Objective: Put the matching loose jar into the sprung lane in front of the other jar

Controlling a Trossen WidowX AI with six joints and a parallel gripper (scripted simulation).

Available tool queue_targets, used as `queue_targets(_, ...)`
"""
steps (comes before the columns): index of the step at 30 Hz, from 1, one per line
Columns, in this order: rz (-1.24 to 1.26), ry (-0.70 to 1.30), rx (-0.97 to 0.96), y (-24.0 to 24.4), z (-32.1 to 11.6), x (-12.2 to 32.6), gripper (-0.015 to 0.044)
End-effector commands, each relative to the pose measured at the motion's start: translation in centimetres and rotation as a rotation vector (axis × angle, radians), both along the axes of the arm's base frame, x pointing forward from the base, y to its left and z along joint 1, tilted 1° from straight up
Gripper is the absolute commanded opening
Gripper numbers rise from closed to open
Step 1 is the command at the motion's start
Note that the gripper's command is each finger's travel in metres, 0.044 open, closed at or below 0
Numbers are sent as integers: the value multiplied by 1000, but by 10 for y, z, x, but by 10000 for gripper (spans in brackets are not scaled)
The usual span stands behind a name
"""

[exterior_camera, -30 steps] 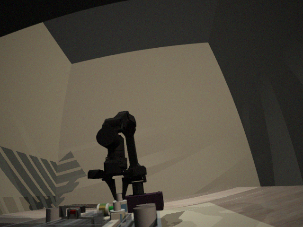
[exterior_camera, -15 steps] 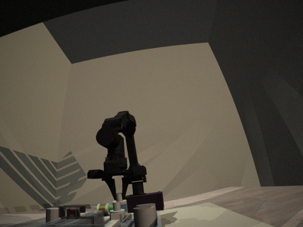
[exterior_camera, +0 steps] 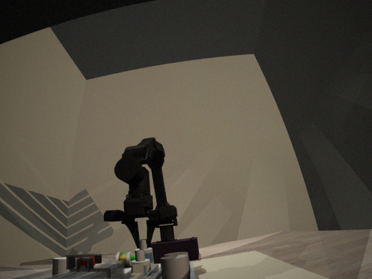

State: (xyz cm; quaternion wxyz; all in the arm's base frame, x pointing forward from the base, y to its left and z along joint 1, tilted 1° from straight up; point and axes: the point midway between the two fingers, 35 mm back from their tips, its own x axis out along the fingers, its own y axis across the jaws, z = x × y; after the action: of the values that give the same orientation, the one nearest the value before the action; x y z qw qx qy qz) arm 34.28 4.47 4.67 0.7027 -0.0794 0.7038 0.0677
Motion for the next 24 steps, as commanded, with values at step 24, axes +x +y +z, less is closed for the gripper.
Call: queue_targets(24,-5,-33,6,2,-7,9,0)
